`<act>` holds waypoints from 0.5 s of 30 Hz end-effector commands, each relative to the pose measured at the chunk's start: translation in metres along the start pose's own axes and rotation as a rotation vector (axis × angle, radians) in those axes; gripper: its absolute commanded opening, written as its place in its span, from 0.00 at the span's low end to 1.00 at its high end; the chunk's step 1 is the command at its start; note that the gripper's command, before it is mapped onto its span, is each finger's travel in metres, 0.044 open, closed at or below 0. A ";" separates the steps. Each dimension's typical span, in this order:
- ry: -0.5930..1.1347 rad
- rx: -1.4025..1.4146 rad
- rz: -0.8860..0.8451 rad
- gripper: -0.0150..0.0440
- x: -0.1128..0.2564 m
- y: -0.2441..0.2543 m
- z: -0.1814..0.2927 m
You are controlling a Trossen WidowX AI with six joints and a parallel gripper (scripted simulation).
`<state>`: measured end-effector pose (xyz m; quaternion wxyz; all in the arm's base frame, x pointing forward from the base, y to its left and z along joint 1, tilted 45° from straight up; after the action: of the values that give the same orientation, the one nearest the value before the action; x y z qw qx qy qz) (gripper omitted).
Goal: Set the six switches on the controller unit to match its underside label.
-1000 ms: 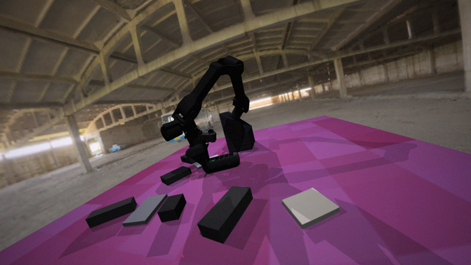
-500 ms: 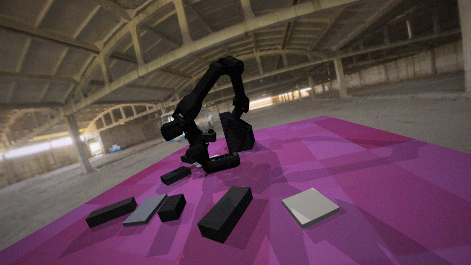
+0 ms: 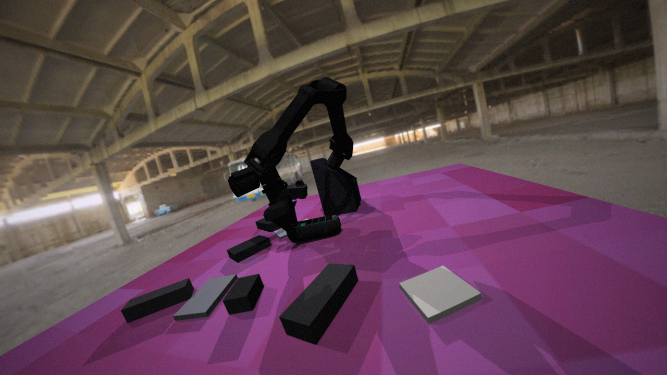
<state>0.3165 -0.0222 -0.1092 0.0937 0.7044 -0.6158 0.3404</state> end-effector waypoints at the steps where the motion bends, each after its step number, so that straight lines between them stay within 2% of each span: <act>1: 0.010 0.002 0.003 0.82 0.004 -0.001 -0.002; 15: 0.037 0.001 0.000 0.82 0.014 -0.001 -0.010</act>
<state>0.3143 -0.0251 -0.0970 0.1010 0.7012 -0.6120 0.3514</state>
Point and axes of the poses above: the point midway between the two fingers, 35 mm back from their tips, its own x axis back along the fingers, its own y axis across the jaws, z = x × y, the point moved 3 cm from there along x, back along the fingers, and after that the axes turned 6 degrees about x, right-handed, at the moved point
